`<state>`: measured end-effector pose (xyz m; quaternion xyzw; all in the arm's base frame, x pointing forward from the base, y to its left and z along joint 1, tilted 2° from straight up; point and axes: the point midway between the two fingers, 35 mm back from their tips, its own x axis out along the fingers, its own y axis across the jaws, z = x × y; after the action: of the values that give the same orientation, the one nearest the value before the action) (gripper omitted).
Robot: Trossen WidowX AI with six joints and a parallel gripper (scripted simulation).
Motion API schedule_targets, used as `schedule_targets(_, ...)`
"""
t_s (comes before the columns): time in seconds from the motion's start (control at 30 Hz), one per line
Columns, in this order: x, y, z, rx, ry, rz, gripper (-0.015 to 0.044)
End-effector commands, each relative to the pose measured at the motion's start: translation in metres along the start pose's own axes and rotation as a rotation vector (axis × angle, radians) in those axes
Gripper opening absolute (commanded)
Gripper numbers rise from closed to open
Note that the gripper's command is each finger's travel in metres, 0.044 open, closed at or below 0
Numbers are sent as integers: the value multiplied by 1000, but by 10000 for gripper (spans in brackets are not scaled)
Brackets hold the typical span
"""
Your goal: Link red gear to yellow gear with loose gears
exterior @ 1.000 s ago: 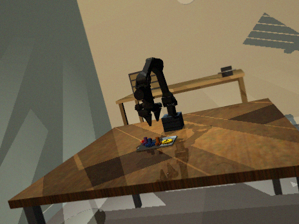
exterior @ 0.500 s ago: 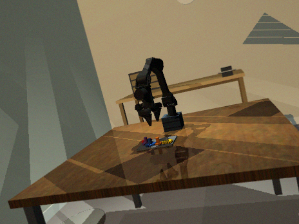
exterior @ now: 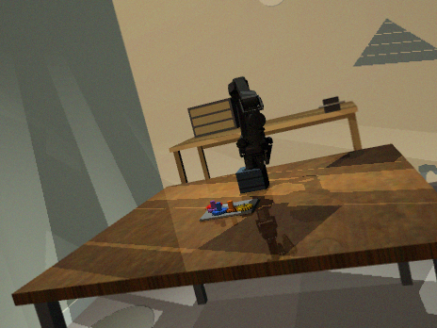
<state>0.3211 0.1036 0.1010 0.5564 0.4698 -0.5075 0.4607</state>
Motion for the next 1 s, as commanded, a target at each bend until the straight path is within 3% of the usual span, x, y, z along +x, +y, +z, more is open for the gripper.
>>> schedule_targets(0.0,-7,-30,-36,25,2,-7,440)
schedule_targets(0.3,-24,-124,-110,120,-3,-15,440)
schedule_targets(0.97,-25,-126,-111,121,-3,-15,440)
